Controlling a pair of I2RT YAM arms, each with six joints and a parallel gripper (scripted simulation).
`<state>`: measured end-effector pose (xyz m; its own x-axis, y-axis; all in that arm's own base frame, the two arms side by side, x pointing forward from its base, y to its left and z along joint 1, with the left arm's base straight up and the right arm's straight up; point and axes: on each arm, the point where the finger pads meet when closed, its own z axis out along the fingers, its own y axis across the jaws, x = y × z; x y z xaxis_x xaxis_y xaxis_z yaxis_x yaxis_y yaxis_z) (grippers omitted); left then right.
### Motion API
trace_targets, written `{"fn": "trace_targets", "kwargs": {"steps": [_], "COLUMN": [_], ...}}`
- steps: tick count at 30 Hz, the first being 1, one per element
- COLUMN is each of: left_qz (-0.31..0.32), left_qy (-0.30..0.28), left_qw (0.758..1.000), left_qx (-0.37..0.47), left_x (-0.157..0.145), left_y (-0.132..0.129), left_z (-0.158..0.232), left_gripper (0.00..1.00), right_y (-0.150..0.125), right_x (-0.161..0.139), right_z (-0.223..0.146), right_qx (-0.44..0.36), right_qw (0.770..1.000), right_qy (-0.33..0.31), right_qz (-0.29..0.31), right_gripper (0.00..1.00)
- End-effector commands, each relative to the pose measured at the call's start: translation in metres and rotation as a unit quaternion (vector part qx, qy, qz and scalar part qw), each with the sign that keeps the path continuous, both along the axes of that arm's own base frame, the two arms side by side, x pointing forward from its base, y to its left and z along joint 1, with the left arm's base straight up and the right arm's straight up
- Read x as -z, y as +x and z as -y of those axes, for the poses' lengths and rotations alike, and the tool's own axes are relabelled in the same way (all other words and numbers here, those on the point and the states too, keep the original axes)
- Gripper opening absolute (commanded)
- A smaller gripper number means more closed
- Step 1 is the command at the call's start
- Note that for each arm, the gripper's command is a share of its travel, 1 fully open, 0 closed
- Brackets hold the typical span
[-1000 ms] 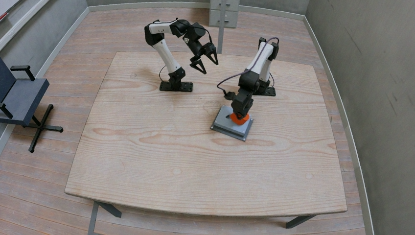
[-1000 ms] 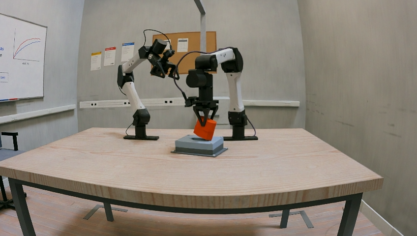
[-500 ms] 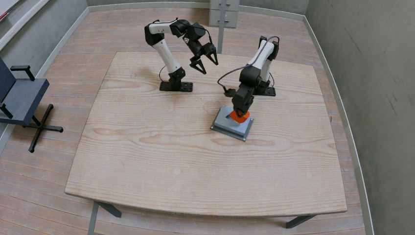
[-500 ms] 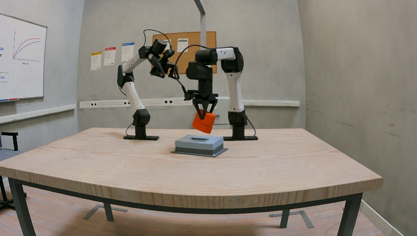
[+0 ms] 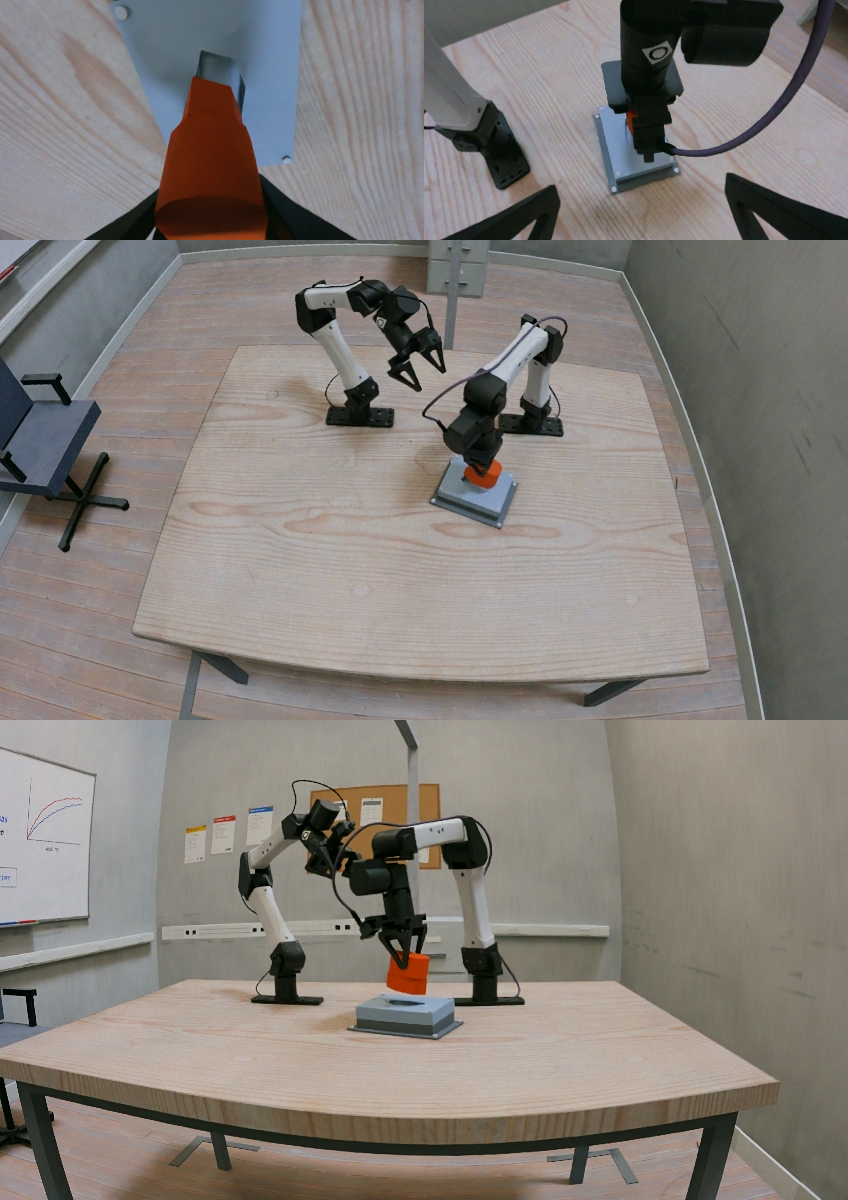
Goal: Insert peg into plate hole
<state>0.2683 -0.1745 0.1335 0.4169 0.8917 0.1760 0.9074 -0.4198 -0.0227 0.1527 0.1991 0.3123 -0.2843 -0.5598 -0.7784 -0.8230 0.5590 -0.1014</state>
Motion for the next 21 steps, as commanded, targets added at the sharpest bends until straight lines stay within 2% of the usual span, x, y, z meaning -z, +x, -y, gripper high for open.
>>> {"fn": "trace_targets", "kwargs": {"steps": [1, 7, 21], "left_qz": [0.02, 0.029, 0.037], "left_qy": [0.032, 0.074, 0.088], "left_qw": [0.999, 0.996, 0.994], "left_qx": [-0.033, -0.034, -0.053], "left_x": [-0.004, 0.007, 0.004], "left_y": [0.003, -0.007, -0.003], "left_z": [-0.005, 0.011, 0.003], "left_gripper": [0.39, 0.39, 0.39], "right_y": [-0.001, -0.001, -0.001], "right_x": [-0.006, -0.006, -0.006], "right_z": [0.002, 0.002, 0.002], "right_qx": [0.003, 0.003, 0.003], "right_qw": [1.0, 1.0, 1.0], "right_qy": [0.004, 0.004, 0.004], "right_qz": [0.002, 0.002, 0.002], "right_gripper": [1.0, 1.0, 1.0]}}
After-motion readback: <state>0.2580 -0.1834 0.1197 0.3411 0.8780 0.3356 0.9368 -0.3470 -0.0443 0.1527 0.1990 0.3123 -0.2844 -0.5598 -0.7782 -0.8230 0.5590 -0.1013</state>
